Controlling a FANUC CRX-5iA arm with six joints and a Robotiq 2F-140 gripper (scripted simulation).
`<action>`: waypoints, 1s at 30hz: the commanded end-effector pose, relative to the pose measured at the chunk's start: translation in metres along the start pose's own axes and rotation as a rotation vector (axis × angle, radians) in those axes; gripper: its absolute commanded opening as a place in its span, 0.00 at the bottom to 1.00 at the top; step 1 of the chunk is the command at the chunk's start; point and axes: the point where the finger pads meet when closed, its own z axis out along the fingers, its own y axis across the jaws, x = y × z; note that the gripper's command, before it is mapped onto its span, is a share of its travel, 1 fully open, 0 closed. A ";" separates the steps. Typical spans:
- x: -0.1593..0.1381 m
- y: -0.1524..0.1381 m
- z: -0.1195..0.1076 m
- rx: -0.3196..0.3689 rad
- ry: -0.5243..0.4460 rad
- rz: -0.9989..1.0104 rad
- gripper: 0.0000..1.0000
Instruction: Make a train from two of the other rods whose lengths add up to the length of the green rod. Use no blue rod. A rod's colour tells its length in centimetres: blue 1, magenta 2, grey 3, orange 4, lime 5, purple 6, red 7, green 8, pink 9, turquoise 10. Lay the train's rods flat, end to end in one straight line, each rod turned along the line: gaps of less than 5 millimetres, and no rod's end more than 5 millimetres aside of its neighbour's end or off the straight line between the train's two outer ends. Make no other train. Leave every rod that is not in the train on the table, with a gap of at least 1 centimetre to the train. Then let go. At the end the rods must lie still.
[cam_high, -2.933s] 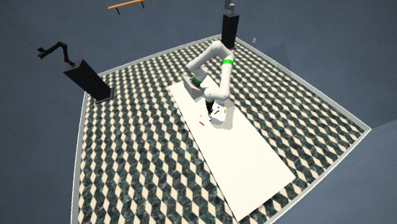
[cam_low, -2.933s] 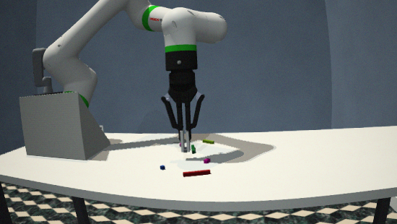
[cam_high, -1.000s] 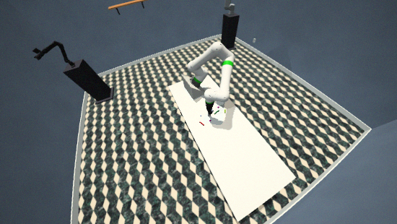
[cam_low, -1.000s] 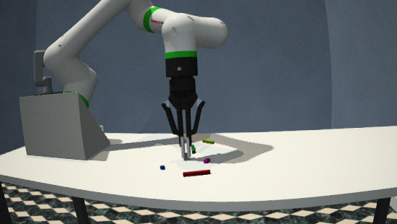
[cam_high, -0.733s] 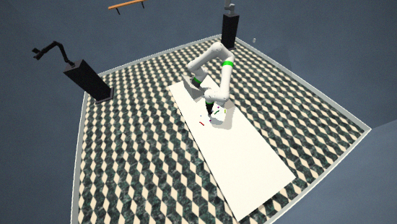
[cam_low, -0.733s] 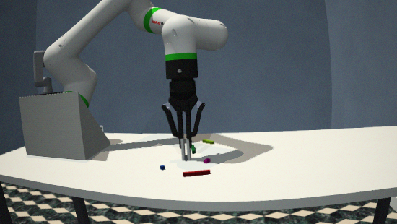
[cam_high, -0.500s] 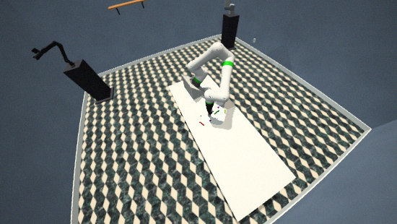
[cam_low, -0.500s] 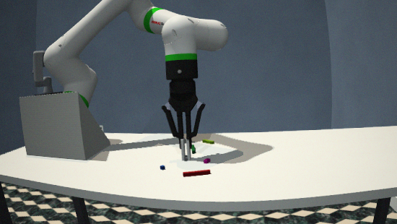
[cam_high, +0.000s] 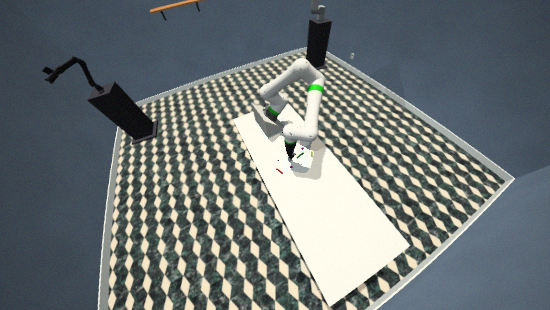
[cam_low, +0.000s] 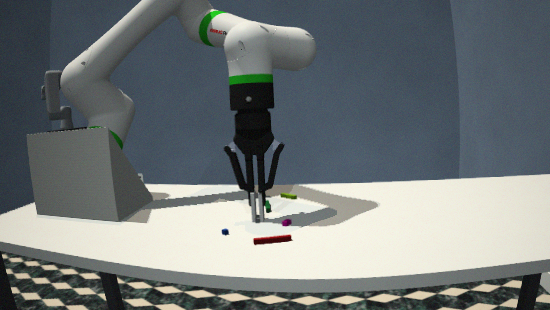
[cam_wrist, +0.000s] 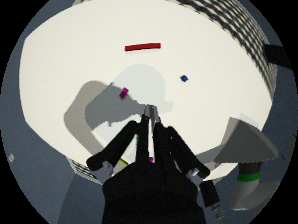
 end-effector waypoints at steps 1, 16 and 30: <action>0.000 0.000 0.000 0.000 0.000 0.000 0.03; 0.000 0.000 0.000 0.000 0.000 0.000 0.03; 0.000 0.000 0.000 0.000 0.000 0.000 0.12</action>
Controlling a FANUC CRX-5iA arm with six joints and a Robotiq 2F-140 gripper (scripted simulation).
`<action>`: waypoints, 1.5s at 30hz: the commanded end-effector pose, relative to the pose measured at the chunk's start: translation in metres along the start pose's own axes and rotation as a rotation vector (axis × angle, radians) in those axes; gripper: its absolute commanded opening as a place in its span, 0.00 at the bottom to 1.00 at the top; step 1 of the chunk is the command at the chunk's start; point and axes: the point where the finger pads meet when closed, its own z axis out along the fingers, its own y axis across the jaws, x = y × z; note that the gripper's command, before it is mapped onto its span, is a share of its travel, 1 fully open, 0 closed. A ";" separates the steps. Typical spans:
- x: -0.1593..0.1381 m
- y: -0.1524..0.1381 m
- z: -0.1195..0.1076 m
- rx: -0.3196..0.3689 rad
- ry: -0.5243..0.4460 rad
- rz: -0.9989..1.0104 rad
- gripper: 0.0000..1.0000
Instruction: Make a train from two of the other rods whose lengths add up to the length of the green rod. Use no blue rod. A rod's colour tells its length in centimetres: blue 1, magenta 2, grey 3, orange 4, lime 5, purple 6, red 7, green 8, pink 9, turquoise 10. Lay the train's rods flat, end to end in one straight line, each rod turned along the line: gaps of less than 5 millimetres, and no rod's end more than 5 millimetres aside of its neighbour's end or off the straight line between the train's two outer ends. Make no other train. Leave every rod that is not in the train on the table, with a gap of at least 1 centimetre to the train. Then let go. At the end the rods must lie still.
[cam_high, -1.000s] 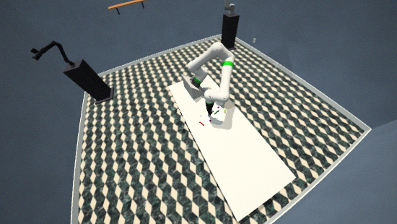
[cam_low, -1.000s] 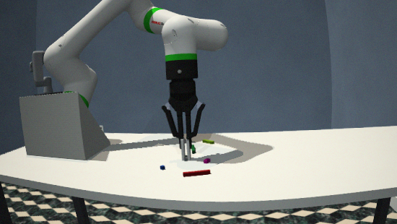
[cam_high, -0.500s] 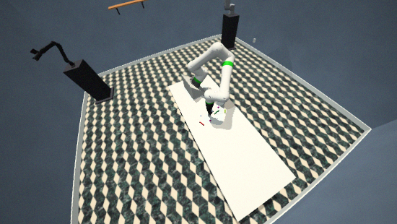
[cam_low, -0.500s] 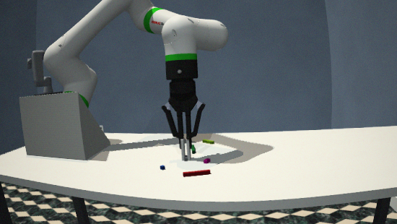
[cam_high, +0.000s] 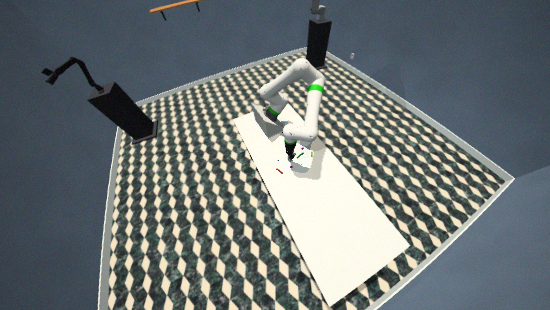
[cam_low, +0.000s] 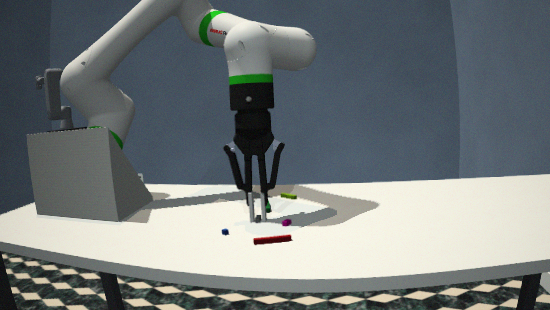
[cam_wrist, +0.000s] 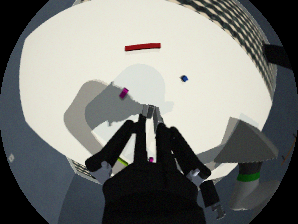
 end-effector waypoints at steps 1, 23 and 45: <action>0.000 0.000 0.000 0.000 0.000 0.000 0.15; 0.000 0.000 -0.020 0.000 0.000 0.000 0.15; 0.000 0.000 -0.090 0.000 0.000 0.000 0.15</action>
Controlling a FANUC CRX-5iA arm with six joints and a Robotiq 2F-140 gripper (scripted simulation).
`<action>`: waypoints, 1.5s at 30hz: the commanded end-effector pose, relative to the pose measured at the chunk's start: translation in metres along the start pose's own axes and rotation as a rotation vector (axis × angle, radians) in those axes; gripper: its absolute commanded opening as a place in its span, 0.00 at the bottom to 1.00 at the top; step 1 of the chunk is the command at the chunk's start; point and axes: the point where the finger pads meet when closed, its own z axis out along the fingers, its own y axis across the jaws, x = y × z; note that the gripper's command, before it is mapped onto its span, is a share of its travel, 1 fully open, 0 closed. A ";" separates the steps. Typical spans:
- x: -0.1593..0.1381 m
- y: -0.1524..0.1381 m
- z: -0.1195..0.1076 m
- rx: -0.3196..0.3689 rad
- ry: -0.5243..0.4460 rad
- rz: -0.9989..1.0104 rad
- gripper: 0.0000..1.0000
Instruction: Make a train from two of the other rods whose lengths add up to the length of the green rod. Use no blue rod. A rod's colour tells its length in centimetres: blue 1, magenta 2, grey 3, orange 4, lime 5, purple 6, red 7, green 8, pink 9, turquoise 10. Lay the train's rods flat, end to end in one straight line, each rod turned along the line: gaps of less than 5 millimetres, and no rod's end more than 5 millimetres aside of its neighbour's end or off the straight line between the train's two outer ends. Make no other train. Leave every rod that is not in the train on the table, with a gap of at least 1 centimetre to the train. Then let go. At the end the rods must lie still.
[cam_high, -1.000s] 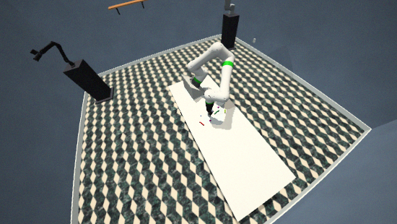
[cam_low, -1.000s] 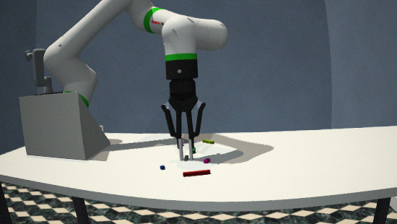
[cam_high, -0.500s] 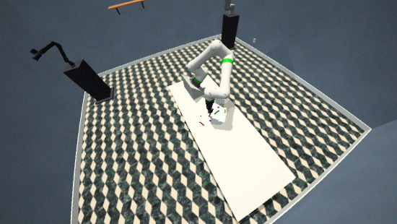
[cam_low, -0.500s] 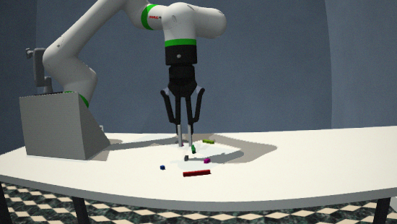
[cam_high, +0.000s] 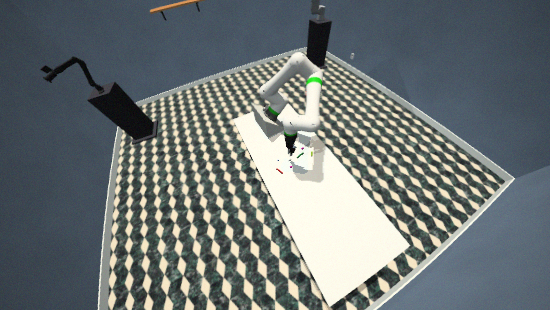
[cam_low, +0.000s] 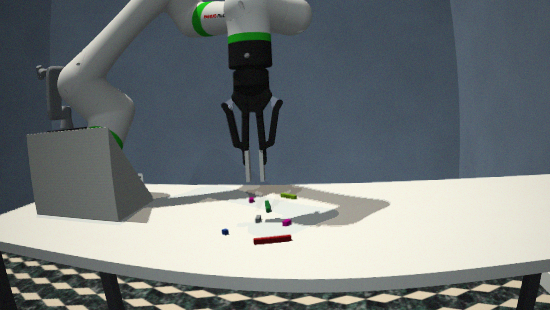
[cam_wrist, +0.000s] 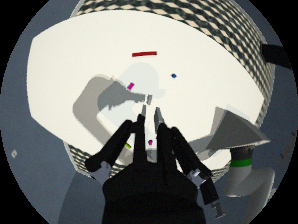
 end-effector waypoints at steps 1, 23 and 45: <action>0.000 0.000 -0.001 0.000 0.000 0.000 1.00; 0.000 0.000 -0.001 0.000 0.000 0.005 1.00; -0.044 -0.021 0.003 0.003 0.008 0.549 1.00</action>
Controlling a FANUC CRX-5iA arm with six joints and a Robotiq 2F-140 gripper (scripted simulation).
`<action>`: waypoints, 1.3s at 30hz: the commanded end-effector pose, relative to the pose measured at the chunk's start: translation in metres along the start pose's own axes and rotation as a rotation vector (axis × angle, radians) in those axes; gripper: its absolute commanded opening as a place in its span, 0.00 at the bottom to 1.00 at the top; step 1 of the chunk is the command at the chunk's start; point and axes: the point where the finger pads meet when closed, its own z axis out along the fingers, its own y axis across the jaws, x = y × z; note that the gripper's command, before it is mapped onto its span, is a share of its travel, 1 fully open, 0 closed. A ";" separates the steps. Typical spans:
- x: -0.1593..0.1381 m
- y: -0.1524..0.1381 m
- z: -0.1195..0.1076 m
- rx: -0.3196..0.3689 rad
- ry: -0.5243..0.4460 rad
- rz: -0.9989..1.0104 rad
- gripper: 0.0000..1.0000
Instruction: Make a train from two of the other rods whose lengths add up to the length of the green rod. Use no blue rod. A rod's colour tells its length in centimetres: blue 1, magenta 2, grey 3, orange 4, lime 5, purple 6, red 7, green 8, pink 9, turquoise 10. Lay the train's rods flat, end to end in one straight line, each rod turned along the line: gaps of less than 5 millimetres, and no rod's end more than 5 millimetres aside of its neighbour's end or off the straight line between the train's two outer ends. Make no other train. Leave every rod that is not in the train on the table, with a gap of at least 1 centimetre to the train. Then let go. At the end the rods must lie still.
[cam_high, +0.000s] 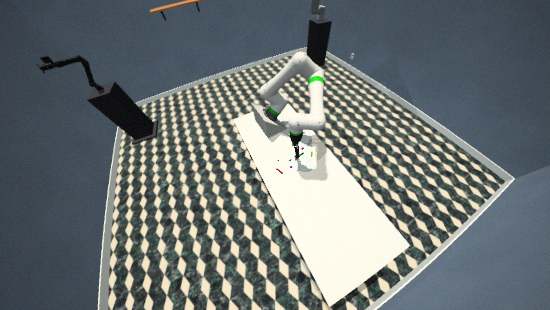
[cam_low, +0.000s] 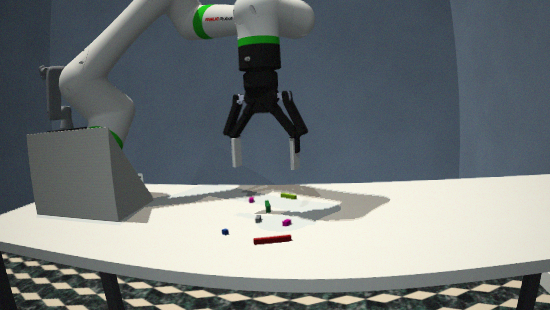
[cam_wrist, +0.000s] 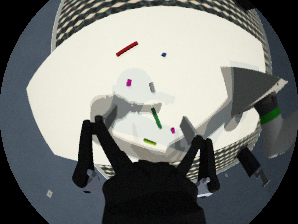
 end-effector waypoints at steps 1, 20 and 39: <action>-0.008 0.000 0.000 -0.001 0.011 0.106 1.00; -0.064 0.006 0.006 0.005 0.012 0.725 1.00; -0.115 0.017 0.012 0.006 0.009 1.285 1.00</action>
